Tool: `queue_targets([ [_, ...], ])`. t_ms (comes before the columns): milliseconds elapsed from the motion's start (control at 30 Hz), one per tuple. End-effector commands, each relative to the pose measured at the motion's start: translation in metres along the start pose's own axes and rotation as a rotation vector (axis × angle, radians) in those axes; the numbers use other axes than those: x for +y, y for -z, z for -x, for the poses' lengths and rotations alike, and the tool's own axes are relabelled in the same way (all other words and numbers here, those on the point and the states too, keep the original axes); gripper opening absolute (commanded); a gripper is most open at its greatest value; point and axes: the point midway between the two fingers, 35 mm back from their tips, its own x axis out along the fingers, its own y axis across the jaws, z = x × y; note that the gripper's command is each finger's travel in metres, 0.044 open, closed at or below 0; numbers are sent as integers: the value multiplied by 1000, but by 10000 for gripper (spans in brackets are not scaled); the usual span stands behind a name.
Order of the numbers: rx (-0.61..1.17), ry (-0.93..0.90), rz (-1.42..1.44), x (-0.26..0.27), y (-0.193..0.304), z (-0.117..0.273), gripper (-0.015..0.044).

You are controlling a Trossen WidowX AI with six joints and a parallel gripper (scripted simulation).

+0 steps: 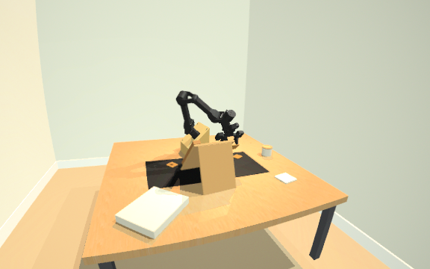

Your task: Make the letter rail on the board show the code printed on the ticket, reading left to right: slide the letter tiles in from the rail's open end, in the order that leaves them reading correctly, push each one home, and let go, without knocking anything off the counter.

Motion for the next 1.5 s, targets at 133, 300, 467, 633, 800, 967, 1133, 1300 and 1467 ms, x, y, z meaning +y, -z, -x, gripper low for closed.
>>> queue_targets([
  [133,-4,-4,0,-5,-2,1,0],
  [300,-4,-4,0,-8,-2,1,0],
  [467,-4,-3,0,-10,-2,1,0],
  [633,-4,-3,0,-13,-2,1,0],
  [800,-4,-3,0,-15,-2,1,0],
  [967,-4,-3,0,-18,-2,1,0],
  [1133,-4,-3,1,-20,-2,1,0],
  [1300,-4,-3,1,-23,-2,1,0],
  [1467,-4,-3,1,-25,-2,1,0],
])
